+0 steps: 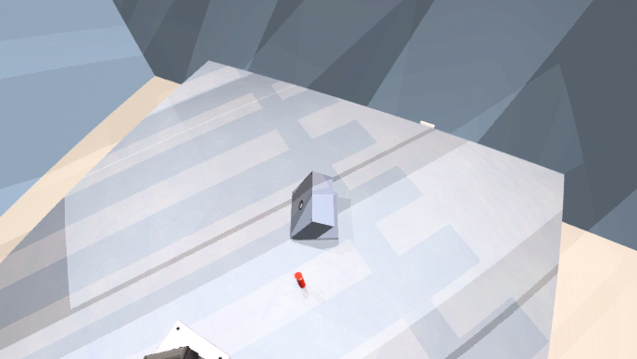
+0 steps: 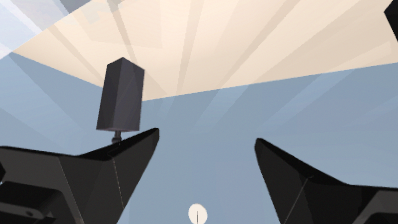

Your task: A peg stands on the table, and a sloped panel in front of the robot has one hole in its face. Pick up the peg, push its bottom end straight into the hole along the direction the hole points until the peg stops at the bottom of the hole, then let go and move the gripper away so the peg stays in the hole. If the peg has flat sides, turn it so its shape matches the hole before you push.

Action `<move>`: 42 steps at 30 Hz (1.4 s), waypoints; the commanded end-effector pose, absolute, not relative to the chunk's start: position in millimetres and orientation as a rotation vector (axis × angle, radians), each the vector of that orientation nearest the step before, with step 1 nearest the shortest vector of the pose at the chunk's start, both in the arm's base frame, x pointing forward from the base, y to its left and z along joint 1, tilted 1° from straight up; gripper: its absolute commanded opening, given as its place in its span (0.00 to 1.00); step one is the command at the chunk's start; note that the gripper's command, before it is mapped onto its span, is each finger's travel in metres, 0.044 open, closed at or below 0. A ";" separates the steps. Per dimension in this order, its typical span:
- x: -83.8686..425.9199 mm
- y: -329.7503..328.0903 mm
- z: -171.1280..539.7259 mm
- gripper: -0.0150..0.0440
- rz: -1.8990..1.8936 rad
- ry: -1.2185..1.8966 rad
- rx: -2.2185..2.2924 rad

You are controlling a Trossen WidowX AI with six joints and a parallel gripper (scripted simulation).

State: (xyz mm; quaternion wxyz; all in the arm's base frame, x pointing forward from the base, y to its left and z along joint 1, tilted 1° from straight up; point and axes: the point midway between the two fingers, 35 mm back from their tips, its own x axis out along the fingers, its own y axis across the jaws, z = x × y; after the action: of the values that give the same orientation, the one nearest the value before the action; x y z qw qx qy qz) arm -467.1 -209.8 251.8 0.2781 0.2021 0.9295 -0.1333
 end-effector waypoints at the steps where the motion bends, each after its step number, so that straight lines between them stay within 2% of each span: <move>1: -466.5 -210.7 251.7 0.98 -0.356 2.494 0.539; 2: -464.7 -213.6 251.2 1.00 -0.350 2.493 0.528; 19: -393.1 -300.8 235.6 1.00 -0.146 2.432 0.181; 42: -269.4 -383.7 214.0 1.00 0.123 2.294 -0.243</move>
State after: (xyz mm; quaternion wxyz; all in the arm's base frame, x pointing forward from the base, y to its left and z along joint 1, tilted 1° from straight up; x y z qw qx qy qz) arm -285.2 -378.0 213.7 0.3987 -0.0753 0.9133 0.0359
